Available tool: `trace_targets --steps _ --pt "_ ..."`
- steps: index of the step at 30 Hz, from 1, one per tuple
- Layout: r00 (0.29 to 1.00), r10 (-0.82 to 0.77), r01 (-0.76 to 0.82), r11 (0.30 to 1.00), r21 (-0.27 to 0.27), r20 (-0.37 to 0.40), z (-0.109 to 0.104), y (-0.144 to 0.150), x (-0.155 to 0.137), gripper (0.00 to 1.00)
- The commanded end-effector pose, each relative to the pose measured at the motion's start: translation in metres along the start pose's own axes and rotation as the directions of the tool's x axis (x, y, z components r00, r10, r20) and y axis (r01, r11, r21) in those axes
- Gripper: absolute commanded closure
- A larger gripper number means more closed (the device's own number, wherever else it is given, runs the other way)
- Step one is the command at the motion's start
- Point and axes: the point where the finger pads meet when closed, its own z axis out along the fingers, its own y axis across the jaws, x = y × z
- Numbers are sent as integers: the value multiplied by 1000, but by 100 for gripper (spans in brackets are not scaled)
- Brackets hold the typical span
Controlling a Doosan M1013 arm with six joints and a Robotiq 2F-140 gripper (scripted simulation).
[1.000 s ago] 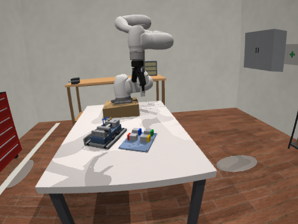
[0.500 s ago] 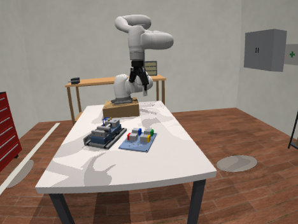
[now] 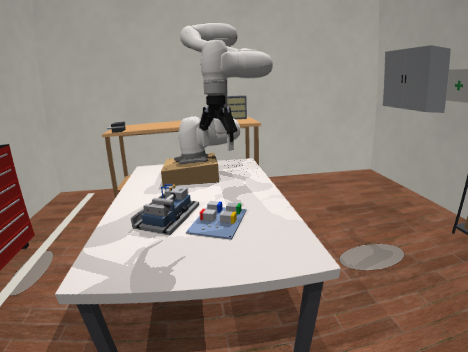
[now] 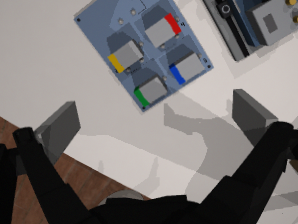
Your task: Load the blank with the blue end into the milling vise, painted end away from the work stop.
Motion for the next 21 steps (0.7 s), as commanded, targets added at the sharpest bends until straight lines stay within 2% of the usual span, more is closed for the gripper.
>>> trace_targets --steps 1,21 --pt "999 -35 35 999 1 2 0 0 0 0" --pt "983 -184 184 983 1 2 0 0 0 0"
